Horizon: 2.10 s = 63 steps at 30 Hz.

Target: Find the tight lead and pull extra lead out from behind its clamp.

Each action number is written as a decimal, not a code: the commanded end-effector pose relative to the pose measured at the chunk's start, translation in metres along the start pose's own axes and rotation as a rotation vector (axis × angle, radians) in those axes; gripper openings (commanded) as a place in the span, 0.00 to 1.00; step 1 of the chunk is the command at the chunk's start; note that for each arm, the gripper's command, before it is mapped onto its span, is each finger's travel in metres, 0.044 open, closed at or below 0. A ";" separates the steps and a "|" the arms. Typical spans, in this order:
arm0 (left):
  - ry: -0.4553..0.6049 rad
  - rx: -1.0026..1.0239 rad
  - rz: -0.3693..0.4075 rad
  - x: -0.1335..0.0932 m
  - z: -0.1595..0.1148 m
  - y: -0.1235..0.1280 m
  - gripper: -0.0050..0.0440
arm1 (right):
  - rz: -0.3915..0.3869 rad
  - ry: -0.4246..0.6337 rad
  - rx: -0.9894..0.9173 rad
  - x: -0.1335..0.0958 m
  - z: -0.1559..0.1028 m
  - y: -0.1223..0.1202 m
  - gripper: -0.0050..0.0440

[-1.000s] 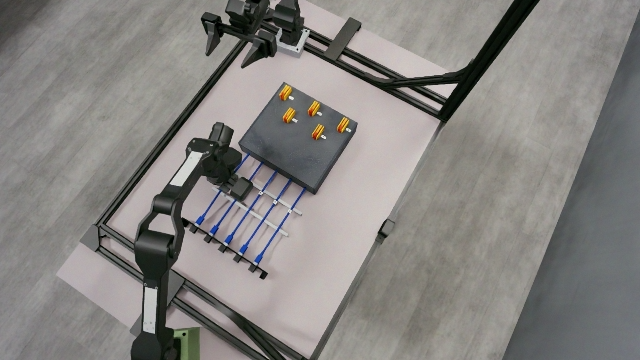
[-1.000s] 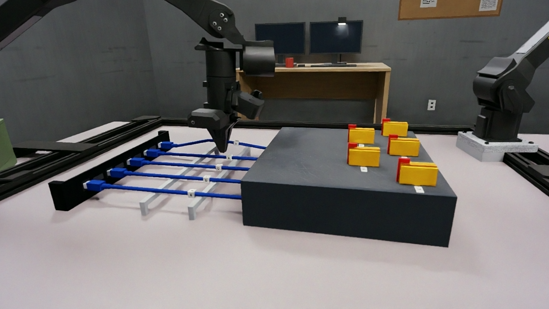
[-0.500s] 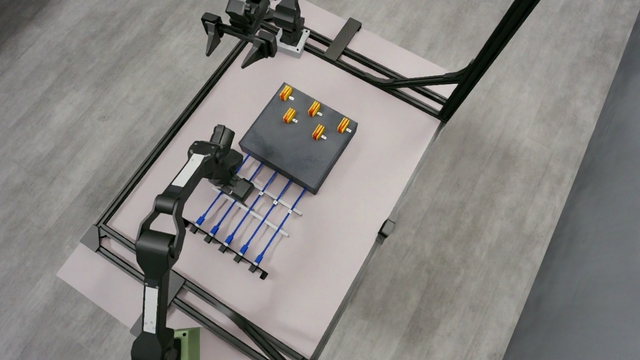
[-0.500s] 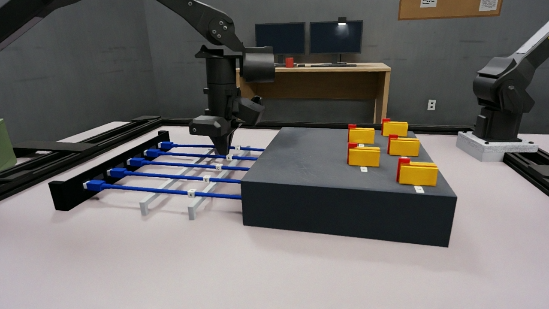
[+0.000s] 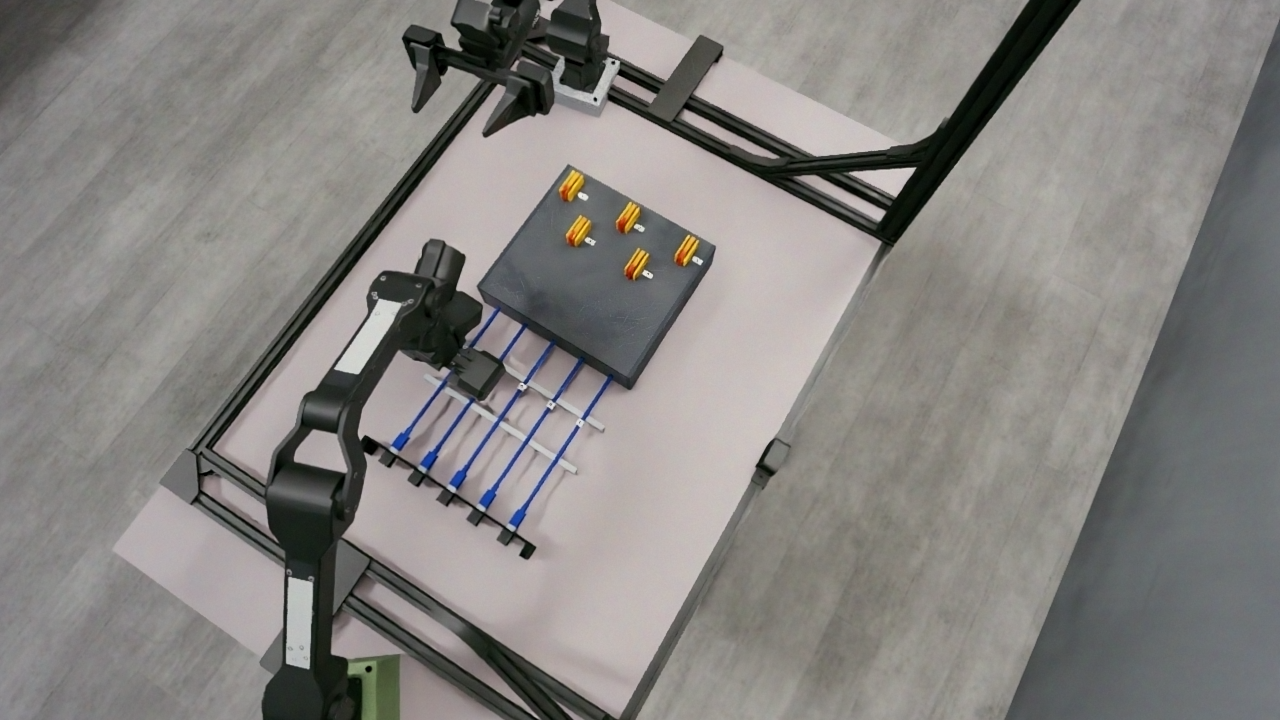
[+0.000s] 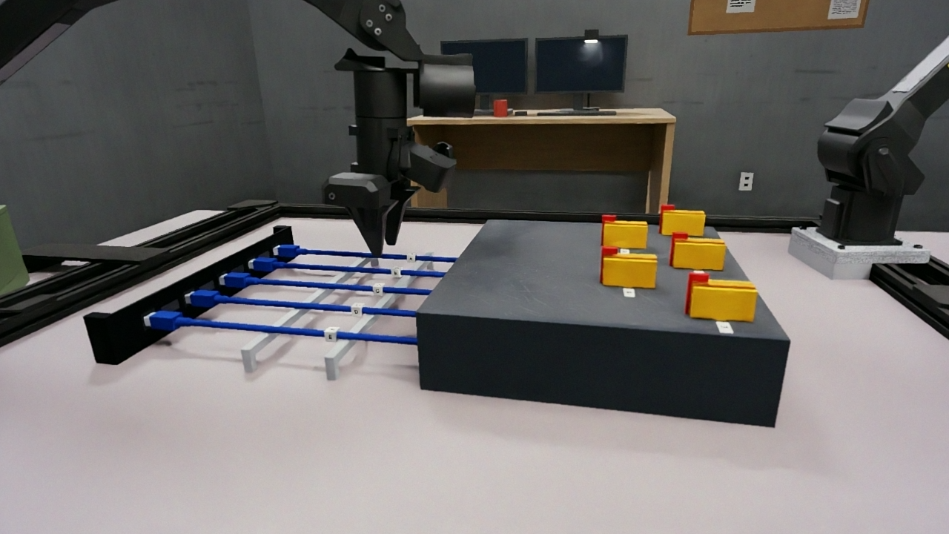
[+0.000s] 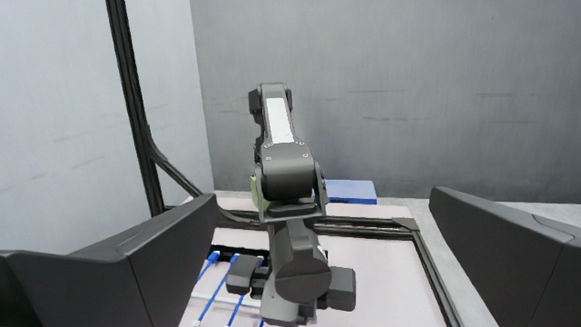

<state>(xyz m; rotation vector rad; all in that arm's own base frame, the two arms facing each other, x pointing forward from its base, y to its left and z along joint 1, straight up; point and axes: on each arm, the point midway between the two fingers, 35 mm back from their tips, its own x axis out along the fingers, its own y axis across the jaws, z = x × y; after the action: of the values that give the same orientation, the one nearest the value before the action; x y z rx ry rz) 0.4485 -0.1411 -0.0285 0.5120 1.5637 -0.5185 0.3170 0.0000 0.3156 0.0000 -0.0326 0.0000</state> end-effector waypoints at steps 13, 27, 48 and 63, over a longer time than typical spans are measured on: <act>-0.050 -0.004 0.021 -0.020 0.006 -0.050 0.53 | 0.000 -0.017 0.000 -0.001 0.007 0.000 1.00; -0.050 -0.004 0.021 0.030 0.008 -0.049 0.53 | 0.000 -0.017 0.000 -0.001 0.007 0.000 1.00; -0.050 -0.004 0.021 0.030 0.008 -0.049 0.53 | 0.000 -0.017 0.000 -0.001 0.007 0.000 1.00; -0.050 -0.004 0.021 0.030 0.008 -0.049 0.53 | 0.000 -0.017 0.000 -0.001 0.007 0.000 1.00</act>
<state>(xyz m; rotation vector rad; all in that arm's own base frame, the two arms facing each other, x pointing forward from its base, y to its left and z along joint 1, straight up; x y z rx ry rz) 0.4212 -0.1840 -0.0607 0.5134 1.5212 -0.5132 0.3170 0.0000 0.3155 0.0000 -0.0325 0.0000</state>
